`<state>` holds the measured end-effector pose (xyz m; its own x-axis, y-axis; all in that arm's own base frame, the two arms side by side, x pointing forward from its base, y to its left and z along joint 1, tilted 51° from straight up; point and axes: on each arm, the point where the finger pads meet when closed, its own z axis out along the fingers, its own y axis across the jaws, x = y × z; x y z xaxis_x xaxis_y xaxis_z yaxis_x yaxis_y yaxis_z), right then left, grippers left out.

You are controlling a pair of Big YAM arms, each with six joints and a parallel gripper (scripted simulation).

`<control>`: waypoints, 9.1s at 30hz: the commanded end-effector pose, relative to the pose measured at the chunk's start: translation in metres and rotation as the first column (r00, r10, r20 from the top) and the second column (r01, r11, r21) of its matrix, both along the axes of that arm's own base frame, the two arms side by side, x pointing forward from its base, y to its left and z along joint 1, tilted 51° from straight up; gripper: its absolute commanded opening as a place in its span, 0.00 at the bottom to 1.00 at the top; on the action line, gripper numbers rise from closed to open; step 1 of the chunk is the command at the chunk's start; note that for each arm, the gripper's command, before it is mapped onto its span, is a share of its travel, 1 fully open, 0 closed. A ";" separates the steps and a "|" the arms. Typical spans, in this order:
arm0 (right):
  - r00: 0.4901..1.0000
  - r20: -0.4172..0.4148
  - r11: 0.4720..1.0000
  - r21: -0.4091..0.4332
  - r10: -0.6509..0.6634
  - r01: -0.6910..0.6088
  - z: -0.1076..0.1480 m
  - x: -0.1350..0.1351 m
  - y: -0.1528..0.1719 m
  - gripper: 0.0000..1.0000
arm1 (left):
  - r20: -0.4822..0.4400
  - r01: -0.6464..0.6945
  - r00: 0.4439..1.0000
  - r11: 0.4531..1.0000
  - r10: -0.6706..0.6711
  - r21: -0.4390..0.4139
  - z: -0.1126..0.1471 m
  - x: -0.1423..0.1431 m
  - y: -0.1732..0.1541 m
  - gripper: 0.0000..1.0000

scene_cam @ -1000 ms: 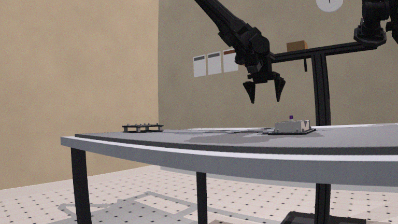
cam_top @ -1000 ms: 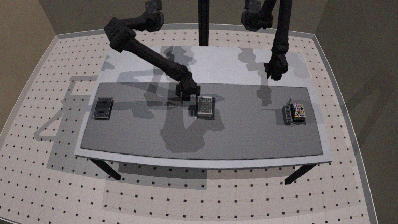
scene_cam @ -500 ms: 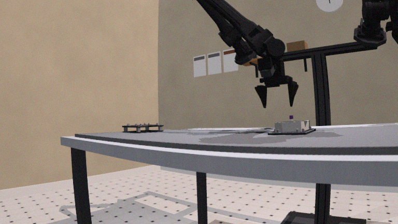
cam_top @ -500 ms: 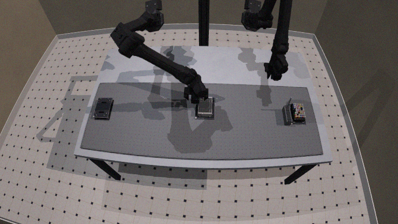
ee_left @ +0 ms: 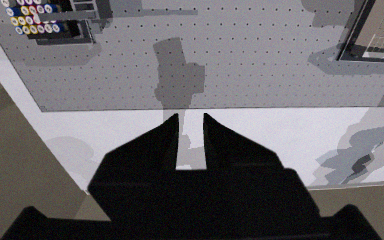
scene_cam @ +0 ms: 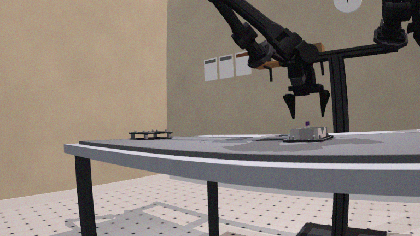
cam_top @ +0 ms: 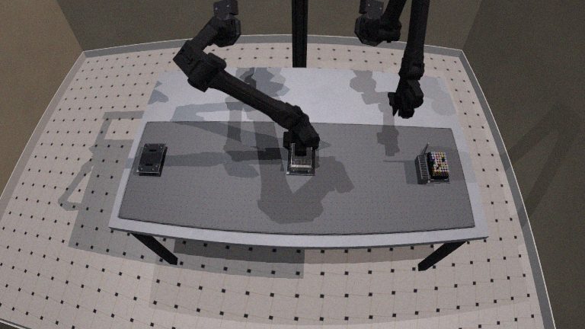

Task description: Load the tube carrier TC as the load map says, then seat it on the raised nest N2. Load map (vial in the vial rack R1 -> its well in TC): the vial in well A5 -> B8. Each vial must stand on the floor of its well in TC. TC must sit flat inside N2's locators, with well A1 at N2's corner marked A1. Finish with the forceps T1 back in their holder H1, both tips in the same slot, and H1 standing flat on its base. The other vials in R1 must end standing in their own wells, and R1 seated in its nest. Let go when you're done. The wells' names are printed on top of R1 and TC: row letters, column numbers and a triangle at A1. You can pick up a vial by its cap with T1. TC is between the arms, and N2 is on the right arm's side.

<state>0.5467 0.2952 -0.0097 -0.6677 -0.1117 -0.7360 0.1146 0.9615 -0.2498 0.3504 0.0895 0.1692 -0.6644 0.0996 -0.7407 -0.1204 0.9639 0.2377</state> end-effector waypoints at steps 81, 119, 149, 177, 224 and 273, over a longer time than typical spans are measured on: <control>1.000 -0.009 1.000 -0.005 0.003 -0.003 -0.040 0.038 -0.008 1.00 | 0.016 -0.011 1.000 1.000 0.011 -0.005 0.007 0.003 0.002 0.23; 1.000 -0.009 1.000 -0.002 -0.002 0.002 -0.042 0.037 -0.010 0.89 | 0.016 -0.011 1.000 1.000 0.011 -0.005 0.007 0.003 0.002 0.23; 1.000 -0.009 1.000 -0.002 -0.002 0.002 -0.042 0.037 -0.010 0.27 | 0.016 -0.011 1.000 1.000 0.011 -0.005 0.007 0.003 0.002 0.23; 1.000 -0.009 1.000 -0.002 -0.002 0.002 -0.042 0.037 -0.010 0.00 | 0.016 -0.011 1.000 1.000 0.011 -0.005 0.007 0.003 0.002 0.23; 1.000 0.011 1.000 0.019 0.011 -0.012 -0.019 0.024 0.006 0.00 | 0.016 -0.011 1.000 1.000 0.011 -0.005 0.007 0.003 0.002 0.23; 1.000 0.015 1.000 0.023 0.011 -0.012 0.003 0.007 0.015 0.00 | 0.016 -0.011 1.000 1.000 0.011 -0.005 0.007 0.003 0.002 0.23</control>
